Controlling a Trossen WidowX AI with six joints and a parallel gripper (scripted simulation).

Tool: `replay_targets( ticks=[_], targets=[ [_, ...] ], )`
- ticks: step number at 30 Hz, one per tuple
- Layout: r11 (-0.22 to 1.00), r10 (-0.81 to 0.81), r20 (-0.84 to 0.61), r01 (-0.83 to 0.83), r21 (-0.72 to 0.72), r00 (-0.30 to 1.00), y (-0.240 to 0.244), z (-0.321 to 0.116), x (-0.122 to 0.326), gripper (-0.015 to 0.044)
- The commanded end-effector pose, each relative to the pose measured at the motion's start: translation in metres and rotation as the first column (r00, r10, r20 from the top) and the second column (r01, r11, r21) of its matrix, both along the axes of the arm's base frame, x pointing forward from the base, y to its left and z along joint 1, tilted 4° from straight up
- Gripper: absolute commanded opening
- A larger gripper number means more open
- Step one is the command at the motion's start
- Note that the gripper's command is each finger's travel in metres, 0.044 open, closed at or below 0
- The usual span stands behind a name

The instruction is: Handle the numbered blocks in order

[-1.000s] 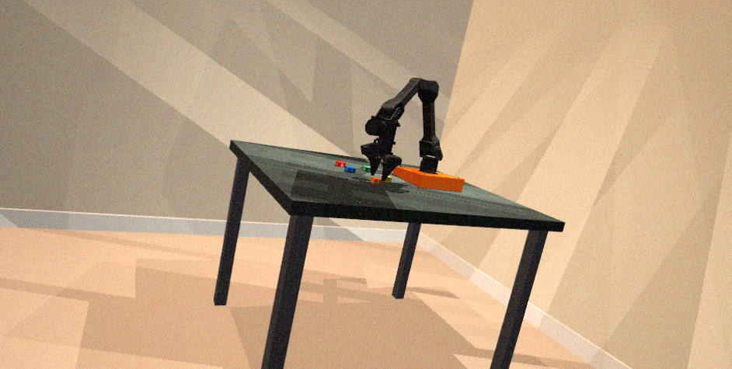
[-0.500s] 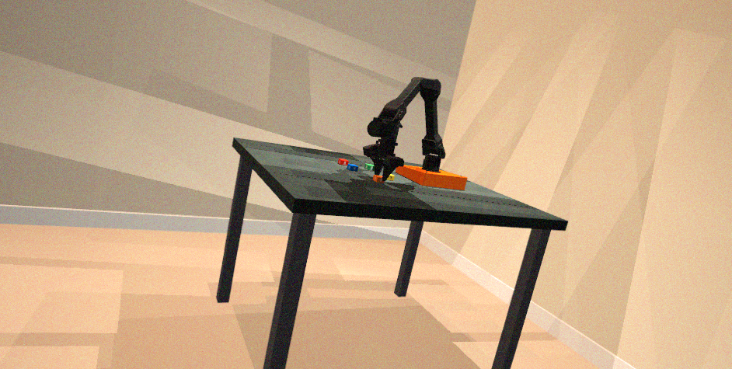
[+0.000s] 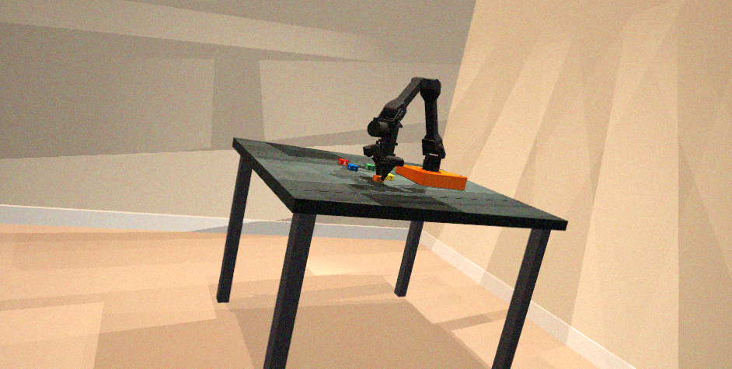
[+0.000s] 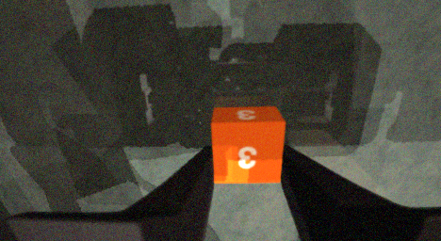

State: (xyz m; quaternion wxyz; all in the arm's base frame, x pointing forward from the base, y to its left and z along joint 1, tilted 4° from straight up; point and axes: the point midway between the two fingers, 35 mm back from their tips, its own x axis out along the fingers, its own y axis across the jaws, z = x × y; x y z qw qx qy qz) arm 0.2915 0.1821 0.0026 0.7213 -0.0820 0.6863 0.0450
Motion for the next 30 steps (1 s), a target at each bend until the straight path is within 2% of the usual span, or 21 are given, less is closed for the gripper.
replay_targets(
  ticks=[1, 7, 18, 21, 24, 28, 30],
  targets=[
    [1.0, 0.005, 0.002, -0.005, -0.003, 1.0, -0.001, 0.0, 0.0, 0.012],
    [1.0, 0.005, 0.002, -0.005, -0.003, 1.0, -0.001, 0.0, 0.0, 0.012],
    [1.0, 0.005, 0.002, -0.005, -0.003, 1.0, -0.001, 0.0, 0.0, 0.04],
    [1.0, 0.005, 0.002, -0.005, -0.003, 1.0, 0.0, 0.002, 0.0, 0.04],
    [1.0, 0.005, 0.002, -0.005, -0.003, 1.0, 0.001, 0.033, -0.001, 0.04],
    [1.0, 0.005, 0.002, -0.005, -0.003, 1.0, 0.001, 0.036, -0.002, 0.04],
    [1.0, 0.005, 0.002, -0.005, -0.003, 1.0, 0.003, 0.046, -0.001, 0.0348]
  ],
)
